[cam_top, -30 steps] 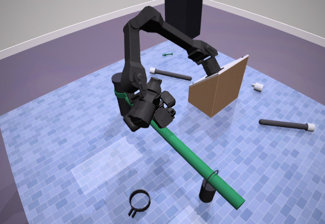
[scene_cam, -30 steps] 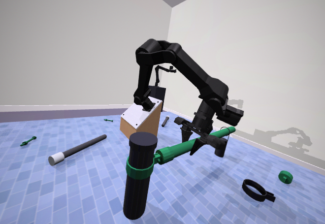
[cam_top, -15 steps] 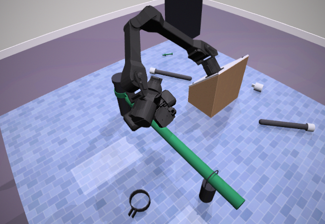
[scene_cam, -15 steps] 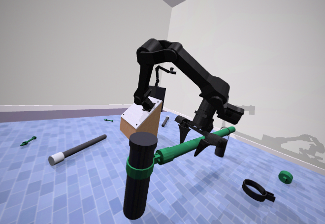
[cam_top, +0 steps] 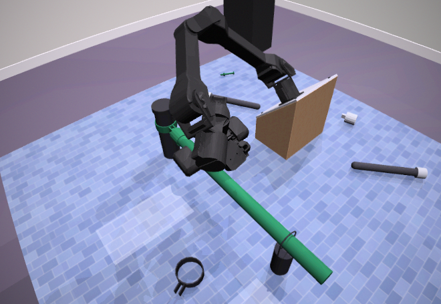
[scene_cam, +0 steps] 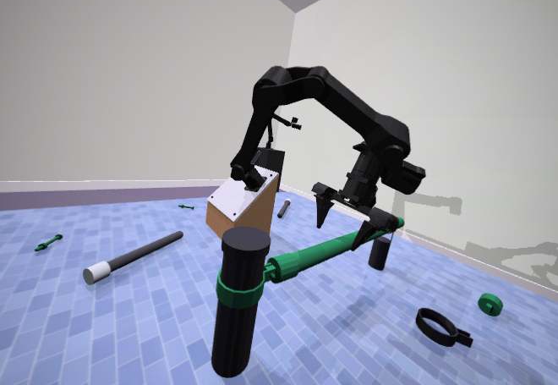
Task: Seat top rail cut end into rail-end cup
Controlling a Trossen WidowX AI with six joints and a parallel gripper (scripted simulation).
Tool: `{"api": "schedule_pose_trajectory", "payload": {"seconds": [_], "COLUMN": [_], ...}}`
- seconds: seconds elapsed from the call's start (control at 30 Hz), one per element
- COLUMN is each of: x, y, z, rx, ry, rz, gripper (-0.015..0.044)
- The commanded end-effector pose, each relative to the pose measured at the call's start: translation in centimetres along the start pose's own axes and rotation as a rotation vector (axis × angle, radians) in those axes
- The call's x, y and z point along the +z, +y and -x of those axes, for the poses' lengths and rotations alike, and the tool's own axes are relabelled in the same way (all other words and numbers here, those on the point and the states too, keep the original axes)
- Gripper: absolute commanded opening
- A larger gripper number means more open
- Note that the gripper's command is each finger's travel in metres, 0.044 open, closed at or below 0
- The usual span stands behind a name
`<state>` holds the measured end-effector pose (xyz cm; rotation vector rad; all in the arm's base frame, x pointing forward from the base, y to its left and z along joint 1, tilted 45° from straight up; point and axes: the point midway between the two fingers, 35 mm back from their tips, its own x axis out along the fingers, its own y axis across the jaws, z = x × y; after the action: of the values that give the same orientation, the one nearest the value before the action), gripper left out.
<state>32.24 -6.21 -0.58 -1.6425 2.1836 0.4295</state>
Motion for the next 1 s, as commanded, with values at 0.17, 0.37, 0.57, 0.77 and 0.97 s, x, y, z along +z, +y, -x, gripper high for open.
{"api": "schedule_pose_trajectory", "payload": {"seconds": [0.17, 0.37, 0.57, 0.77, 0.97], "x": [-0.1, -0.1, -0.1, -0.1, -0.1], "y": [0.2, 0.2, 0.2, 0.2, 0.2], "z": [3.8, 3.8, 3.8, 3.8, 3.8], "rx": [-0.008, -0.008, -0.008, -0.008, -0.008], "ry": [-0.002, -0.002, -0.002, -0.002, -0.002], "rz": [-0.008, -0.008, -0.008, -0.008, -0.008], "gripper": [0.0440, 0.0440, 0.0440, 0.0440, 0.0440]}}
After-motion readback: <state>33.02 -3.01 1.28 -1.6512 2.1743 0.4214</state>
